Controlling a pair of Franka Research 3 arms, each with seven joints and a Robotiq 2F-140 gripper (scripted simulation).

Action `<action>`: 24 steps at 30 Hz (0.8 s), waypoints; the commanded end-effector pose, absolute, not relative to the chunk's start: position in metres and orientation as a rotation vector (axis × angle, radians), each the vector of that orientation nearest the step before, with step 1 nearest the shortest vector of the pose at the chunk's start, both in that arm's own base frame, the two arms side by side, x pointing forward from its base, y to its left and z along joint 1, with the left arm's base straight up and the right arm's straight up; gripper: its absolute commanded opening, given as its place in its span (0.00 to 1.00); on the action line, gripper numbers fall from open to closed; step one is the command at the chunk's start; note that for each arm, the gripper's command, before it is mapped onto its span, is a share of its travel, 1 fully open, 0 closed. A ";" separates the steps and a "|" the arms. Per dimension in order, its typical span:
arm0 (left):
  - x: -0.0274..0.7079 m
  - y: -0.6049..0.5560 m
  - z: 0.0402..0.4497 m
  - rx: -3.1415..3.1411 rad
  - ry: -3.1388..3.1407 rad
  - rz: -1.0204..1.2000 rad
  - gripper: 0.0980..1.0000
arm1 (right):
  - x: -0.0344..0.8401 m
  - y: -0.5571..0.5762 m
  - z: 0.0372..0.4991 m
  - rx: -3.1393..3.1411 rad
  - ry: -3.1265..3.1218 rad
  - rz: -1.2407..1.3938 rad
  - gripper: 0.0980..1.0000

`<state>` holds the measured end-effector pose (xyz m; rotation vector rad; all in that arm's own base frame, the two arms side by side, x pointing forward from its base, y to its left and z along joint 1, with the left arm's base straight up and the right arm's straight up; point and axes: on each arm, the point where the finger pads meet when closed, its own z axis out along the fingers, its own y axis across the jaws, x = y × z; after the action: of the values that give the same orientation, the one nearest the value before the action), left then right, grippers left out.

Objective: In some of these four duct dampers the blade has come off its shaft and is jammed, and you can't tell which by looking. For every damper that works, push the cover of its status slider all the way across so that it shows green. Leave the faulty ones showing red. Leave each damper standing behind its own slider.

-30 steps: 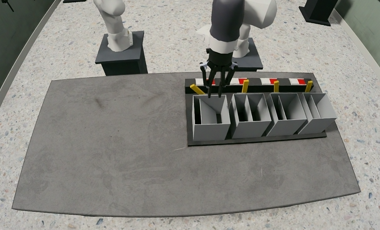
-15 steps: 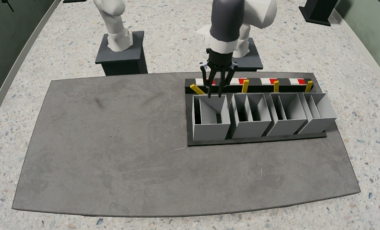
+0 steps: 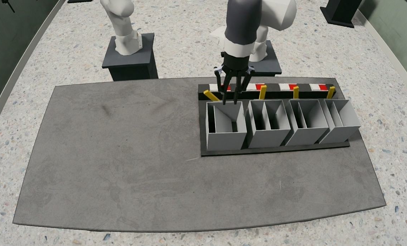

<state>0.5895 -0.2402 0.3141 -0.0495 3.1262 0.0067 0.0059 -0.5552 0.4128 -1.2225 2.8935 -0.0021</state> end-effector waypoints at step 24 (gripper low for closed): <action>0.590 -0.239 0.314 -0.044 3.125 0.001 0.23 | 0.006 -0.554 0.413 -1.217 2.896 0.000 1.00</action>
<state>0.5894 -0.2402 0.3140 -0.0492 3.1264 0.0068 0.0059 -0.5552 0.4128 -1.2225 2.8935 -0.0021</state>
